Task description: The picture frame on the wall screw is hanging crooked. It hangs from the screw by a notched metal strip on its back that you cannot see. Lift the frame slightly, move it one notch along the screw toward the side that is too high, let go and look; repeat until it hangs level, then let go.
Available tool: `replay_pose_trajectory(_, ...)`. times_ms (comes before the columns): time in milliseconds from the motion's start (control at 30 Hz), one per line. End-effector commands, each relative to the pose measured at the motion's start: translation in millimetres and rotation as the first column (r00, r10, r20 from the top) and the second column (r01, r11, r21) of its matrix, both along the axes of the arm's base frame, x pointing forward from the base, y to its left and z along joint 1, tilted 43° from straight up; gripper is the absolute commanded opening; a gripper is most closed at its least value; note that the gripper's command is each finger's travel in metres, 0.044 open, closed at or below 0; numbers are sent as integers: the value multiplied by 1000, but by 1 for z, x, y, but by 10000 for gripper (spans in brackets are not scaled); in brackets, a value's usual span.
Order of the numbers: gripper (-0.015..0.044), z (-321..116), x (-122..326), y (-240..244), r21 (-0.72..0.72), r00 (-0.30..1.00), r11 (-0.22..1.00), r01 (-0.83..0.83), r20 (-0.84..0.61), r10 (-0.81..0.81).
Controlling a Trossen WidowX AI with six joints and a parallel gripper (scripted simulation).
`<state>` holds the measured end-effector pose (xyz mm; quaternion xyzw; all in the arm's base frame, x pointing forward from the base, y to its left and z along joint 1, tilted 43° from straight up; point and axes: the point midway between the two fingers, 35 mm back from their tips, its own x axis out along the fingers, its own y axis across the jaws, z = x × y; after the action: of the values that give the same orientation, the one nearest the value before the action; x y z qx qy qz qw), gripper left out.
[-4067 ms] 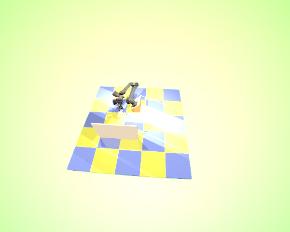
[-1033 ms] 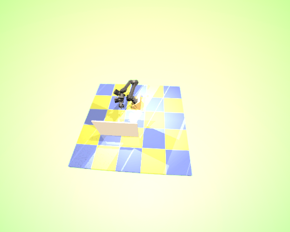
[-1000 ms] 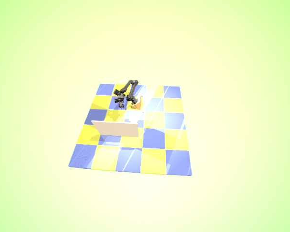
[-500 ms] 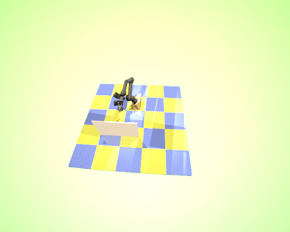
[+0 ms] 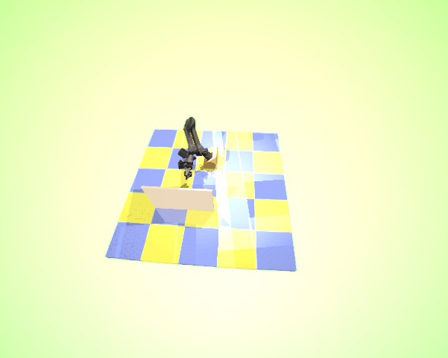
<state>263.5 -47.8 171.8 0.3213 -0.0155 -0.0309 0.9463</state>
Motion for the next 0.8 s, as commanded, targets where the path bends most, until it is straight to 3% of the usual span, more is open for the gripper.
replay_pose_trajectory(0, 260, -2, 1, -1, 6, 1000, 1000, 6, 3, -6)
replay_pose_trajectory(233, 260, 1, 10, -2, 6, 1000, 1000, 6, 3, -6)
replay_pose_trajectory(600, 260, 1, 77, -7, 6, 1000, 1000, 6, 6, -6)
replay_pose_trajectory(767, 260, -1, 81, -7, 6, 1000, 1000, 6, 6, -6)
